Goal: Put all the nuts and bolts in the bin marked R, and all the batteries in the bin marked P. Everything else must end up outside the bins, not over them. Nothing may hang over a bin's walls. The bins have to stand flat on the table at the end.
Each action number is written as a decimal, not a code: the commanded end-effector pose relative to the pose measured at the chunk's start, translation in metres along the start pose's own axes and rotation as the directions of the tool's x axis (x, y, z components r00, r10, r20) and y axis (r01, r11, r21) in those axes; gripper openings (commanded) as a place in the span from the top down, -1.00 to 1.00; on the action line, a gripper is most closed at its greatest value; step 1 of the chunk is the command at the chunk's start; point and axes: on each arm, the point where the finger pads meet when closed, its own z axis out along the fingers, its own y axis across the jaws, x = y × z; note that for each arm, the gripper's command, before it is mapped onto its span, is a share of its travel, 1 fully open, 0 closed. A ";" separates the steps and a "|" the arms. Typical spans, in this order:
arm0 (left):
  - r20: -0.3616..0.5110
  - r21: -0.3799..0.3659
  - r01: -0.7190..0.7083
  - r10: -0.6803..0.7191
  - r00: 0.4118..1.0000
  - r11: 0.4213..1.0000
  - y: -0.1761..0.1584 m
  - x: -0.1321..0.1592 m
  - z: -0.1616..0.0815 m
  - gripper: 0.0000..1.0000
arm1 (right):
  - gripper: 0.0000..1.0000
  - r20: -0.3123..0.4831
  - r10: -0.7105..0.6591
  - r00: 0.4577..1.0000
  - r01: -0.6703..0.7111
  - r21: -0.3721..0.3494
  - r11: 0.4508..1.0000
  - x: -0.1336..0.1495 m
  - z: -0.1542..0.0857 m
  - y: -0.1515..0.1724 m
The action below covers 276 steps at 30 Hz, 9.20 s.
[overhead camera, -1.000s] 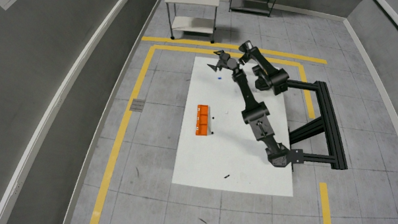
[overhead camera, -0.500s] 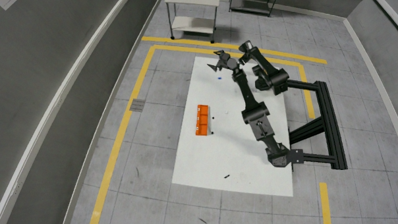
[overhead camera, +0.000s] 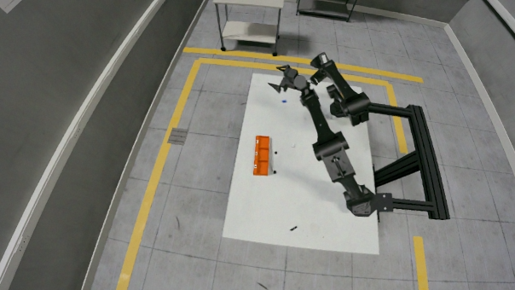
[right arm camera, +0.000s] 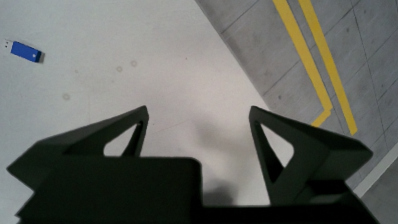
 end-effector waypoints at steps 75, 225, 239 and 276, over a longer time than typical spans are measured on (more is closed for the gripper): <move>0.009 0.002 0.008 -0.009 1.000 1.000 -0.002 -0.007 0.000 -1.00 | -1.00 -0.138 0.217 0.966 -0.172 0.277 0.945 -0.200 -0.220 -0.023; 0.000 0.000 0.000 0.000 1.000 1.000 0.000 0.000 0.000 -1.00 | -1.00 -0.135 -0.429 0.893 0.363 -0.347 0.865 -0.214 -0.252 0.148; 0.000 0.000 0.000 0.000 1.000 1.000 0.000 0.000 0.000 -1.00 | -1.00 -0.135 -0.429 0.893 0.363 -0.347 0.865 -0.214 -0.252 0.148; -0.053 -0.010 0.040 -0.040 0.998 0.999 0.066 0.094 0.039 -1.00 | -1.00 -0.135 -0.429 0.893 0.363 -0.347 0.865 -0.214 -0.252 0.148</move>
